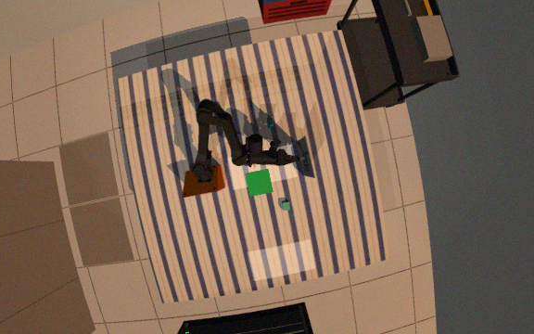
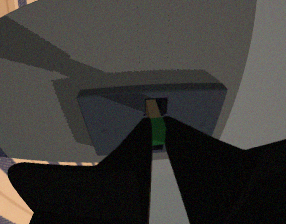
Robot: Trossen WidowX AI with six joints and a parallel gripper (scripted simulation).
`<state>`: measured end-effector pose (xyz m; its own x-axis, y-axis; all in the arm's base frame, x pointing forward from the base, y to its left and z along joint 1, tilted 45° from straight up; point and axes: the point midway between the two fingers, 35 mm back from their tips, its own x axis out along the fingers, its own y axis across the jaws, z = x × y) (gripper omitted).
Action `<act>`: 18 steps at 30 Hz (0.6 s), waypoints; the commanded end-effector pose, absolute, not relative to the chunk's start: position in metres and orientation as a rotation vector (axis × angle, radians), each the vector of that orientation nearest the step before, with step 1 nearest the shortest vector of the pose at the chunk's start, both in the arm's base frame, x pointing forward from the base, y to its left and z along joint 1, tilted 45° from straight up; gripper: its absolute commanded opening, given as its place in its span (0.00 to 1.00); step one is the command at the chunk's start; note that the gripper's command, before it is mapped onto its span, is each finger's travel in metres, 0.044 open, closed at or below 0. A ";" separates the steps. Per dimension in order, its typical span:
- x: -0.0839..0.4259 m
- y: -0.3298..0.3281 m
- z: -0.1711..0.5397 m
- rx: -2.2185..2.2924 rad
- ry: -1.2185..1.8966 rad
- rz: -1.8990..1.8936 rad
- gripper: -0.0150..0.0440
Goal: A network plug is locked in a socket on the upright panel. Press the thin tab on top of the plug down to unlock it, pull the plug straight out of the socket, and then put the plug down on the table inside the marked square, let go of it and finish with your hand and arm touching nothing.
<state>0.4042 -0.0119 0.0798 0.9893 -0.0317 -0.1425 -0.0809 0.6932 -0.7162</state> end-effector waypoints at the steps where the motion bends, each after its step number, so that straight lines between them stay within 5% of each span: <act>1: 0.400 -0.012 0.079 -0.802 0.150 0.030 0.25; 18: 0.390 -0.013 0.079 -0.802 0.151 0.031 0.25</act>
<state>0.3943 -0.0135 0.0808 0.9896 -0.0347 -0.1393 -0.0765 0.6937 -0.7162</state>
